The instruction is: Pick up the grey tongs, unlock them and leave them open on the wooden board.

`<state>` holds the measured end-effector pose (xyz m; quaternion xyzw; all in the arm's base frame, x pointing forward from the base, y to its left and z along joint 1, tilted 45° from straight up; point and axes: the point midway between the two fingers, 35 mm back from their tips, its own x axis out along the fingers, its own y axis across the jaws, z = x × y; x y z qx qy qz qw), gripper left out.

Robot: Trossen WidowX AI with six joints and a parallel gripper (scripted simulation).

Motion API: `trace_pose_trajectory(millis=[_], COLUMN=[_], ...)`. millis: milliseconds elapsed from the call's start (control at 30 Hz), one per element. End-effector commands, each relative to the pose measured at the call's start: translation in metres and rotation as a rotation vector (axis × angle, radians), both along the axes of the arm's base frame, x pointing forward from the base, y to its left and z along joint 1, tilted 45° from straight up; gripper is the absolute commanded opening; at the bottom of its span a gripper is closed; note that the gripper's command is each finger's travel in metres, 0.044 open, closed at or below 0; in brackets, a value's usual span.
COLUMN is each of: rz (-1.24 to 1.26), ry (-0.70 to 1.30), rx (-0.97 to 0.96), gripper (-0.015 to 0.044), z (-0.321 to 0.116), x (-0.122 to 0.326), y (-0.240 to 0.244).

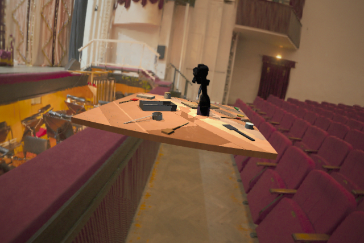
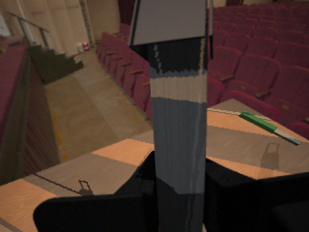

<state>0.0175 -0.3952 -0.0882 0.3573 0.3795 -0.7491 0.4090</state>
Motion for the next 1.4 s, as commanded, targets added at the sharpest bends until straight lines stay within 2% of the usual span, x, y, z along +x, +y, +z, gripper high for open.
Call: trace_pose_trajectory(millis=[0, 367, 1367], rz=[0.001, 0.000, -0.062], ry=[0.005, 0.000, -0.128], rx=[-0.006, 0.016, 0.401], gripper=[-0.0150, -0.0150, -0.0150], z=[0.001, -0.002, -0.053], x=[0.000, 0.000, -0.005], y=[-0.001, -0.002, -0.006])
